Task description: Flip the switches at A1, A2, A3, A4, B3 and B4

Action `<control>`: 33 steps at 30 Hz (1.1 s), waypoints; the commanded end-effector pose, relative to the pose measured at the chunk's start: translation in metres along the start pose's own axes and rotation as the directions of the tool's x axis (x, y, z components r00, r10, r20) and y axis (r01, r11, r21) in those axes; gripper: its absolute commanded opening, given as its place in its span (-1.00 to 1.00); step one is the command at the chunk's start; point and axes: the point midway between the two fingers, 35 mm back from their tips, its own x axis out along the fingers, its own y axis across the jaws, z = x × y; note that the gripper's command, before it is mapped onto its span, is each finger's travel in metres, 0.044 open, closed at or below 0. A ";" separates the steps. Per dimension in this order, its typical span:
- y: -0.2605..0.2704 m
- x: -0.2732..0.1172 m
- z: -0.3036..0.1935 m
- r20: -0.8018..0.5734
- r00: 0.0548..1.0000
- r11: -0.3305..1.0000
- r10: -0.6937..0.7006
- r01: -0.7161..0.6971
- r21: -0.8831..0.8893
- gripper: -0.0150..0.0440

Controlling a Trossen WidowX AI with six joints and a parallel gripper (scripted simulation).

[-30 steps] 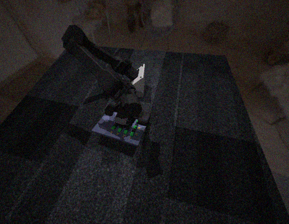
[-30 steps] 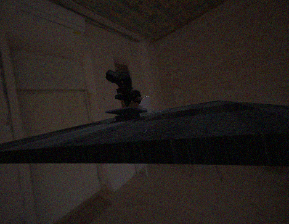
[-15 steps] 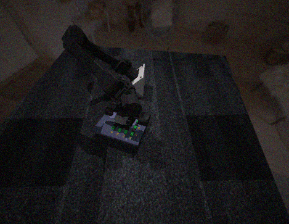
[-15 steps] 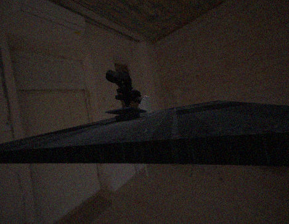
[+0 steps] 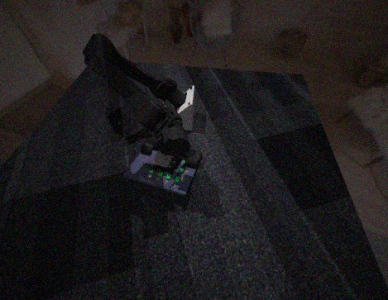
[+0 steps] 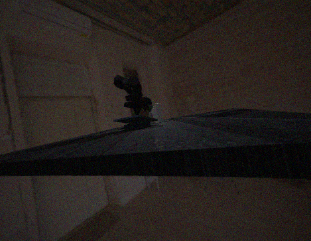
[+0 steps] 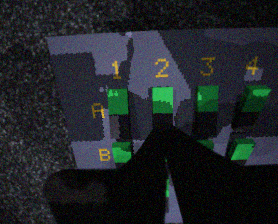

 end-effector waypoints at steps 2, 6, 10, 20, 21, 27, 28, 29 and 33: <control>0.000 0.001 0.000 0.002 1.000 1.000 -0.003 0.003 -0.002 -0.49; 0.000 0.002 0.000 0.002 1.000 1.000 -0.003 0.003 -0.002 -0.49; 0.000 0.002 0.000 0.002 1.000 1.000 -0.003 0.003 -0.002 -0.49; 0.000 0.003 0.000 0.002 1.000 1.000 -0.003 0.003 -0.002 -0.49; 0.000 0.004 0.000 0.002 1.000 1.000 -0.003 0.003 -0.002 -0.49; 0.000 0.004 0.000 0.002 1.000 1.000 -0.003 0.003 -0.002 -0.49; 0.000 0.004 0.000 0.002 1.000 1.000 -0.003 0.003 -0.002 -0.49; 0.000 0.005 0.000 0.002 1.000 1.000 -0.003 0.003 -0.002 -0.49; 0.000 0.005 0.000 0.002 1.000 1.000 -0.003 0.003 -0.002 -0.49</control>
